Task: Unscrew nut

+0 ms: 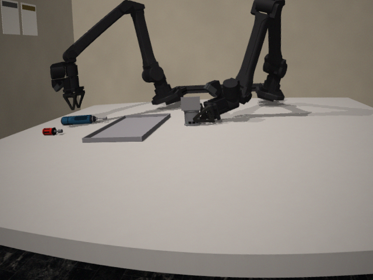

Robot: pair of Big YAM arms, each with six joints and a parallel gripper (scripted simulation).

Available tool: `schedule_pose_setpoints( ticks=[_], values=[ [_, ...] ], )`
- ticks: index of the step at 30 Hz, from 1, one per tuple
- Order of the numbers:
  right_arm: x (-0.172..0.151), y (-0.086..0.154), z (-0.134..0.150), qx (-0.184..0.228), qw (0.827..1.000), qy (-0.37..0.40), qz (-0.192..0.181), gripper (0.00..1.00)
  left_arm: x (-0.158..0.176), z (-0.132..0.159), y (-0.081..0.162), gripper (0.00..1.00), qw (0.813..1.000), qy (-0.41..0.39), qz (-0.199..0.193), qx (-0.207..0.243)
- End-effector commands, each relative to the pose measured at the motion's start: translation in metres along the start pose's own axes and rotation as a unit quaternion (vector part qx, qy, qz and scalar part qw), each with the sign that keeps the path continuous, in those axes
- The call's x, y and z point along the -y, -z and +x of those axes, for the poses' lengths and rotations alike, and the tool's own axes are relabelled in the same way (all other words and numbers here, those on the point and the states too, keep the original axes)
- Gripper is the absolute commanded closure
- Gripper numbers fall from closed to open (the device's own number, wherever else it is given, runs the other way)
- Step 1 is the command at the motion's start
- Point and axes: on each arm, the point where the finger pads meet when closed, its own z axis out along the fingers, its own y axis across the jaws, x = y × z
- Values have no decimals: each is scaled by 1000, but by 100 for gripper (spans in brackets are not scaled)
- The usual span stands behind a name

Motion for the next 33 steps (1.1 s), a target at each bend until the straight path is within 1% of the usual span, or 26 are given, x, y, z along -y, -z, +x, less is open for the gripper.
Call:
schedule_pose_setpoints(
  ticks=[1,17,19,21,29,33],
  values=[
    [-21,23,-23,30,999,3,-30,35,-4,-7,-4,41,1000,-4,-4,8],
    [-21,23,-23,30,999,3,-30,35,-4,-7,-4,41,1000,-4,-4,8],
    [-12,1,-13,12,1000,5,-13,35,-4,-7,-4,41,1000,-4,-4,8],
    [-2,-11,-3,2,1000,4,-3,35,-4,-7,-4,41,1000,-4,-4,8],
    [-1,-25,-4,2,1000,3,-3,35,-4,-7,-4,41,1000,-4,-4,8],
    [-6,-21,-8,7,1000,2,-7,35,-4,-7,-4,41,1000,-4,-4,8]
  ],
)
